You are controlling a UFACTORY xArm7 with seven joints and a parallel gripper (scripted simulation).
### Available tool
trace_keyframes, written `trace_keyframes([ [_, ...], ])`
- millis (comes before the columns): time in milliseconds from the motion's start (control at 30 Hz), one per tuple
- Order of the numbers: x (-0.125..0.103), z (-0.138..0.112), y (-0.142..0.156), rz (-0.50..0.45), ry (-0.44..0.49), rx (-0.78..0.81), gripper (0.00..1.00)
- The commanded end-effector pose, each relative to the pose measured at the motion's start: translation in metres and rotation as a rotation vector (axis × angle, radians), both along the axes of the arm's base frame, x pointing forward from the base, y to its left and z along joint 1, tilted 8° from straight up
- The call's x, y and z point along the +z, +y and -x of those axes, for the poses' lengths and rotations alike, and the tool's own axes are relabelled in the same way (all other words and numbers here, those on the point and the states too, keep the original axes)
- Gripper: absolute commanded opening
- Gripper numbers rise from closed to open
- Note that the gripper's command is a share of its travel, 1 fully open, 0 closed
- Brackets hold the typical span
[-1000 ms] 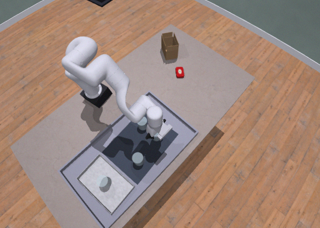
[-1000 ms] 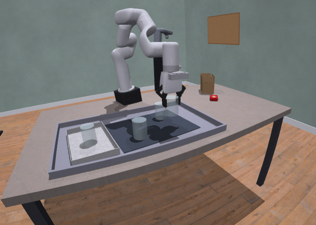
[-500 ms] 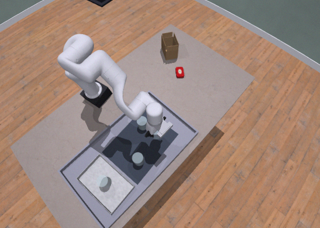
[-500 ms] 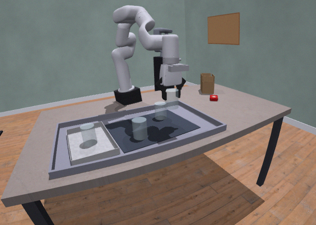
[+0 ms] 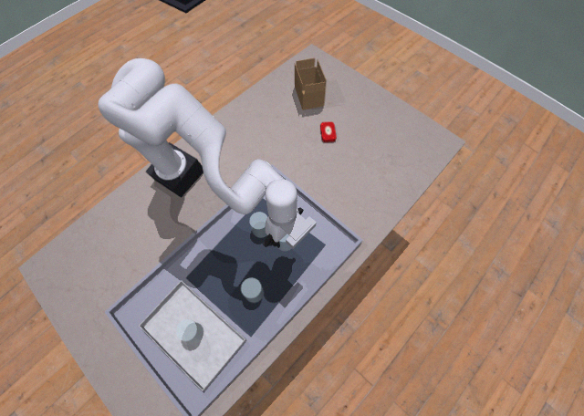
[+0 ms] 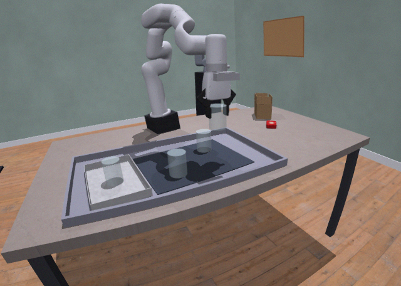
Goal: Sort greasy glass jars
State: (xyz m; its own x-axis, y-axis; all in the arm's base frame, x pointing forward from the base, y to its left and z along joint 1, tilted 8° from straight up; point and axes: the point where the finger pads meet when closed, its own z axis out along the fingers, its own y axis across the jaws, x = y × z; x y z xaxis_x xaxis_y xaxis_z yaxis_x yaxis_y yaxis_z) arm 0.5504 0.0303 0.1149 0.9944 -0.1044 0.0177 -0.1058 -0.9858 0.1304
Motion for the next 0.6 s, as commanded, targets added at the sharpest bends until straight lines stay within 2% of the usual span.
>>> trace_keyframes([
  [0, 0.009, -0.002, -0.005, -0.001, -0.007, 0.001, 0.00],
  [567, 0.015, -0.005, -0.055, -0.001, -0.007, 0.001, 0.00],
])
